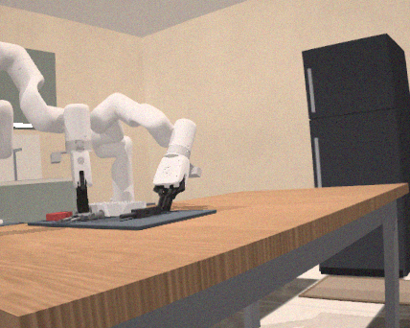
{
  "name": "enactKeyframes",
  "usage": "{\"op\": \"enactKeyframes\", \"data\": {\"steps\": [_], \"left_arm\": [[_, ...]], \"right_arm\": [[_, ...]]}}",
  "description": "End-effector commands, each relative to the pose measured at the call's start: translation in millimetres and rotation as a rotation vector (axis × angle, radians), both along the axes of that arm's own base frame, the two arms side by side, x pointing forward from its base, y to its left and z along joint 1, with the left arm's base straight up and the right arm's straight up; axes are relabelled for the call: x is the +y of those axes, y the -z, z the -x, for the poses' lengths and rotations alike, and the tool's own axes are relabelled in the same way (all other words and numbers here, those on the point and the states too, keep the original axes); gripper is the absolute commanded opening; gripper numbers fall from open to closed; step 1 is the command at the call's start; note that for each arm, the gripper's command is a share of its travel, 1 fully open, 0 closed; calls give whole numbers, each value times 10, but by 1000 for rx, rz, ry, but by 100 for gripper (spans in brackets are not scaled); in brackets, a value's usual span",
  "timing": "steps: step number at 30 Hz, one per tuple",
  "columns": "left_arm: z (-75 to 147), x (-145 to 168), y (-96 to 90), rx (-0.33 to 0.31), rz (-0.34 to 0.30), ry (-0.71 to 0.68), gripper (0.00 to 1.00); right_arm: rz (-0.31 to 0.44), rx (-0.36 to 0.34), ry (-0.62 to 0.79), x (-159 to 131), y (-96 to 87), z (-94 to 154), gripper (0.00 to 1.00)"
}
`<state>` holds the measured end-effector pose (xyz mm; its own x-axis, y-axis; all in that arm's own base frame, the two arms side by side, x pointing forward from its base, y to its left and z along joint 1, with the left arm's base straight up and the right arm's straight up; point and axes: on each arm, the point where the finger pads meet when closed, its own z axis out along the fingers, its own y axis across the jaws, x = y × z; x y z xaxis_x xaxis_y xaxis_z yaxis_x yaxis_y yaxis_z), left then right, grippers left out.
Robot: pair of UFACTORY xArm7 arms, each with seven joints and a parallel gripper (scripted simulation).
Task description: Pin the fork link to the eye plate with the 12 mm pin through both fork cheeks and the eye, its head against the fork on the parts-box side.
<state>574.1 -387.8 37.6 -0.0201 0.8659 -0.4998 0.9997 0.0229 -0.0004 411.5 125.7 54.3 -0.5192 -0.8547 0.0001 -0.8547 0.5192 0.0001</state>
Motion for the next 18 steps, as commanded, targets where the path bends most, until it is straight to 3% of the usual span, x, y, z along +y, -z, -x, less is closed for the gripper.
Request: {"op": "enactKeyframes", "data": {"steps": [1, 18], "left_arm": [[-12, -5, -26, -4, 2, 0, 0], [-12, -5, -26, -4, 2, 0, 0]], "right_arm": [[-1, -4, 0, 4, -90, -16, 0], [-1, -4, 0, 4, -211, -16, 0]]}}
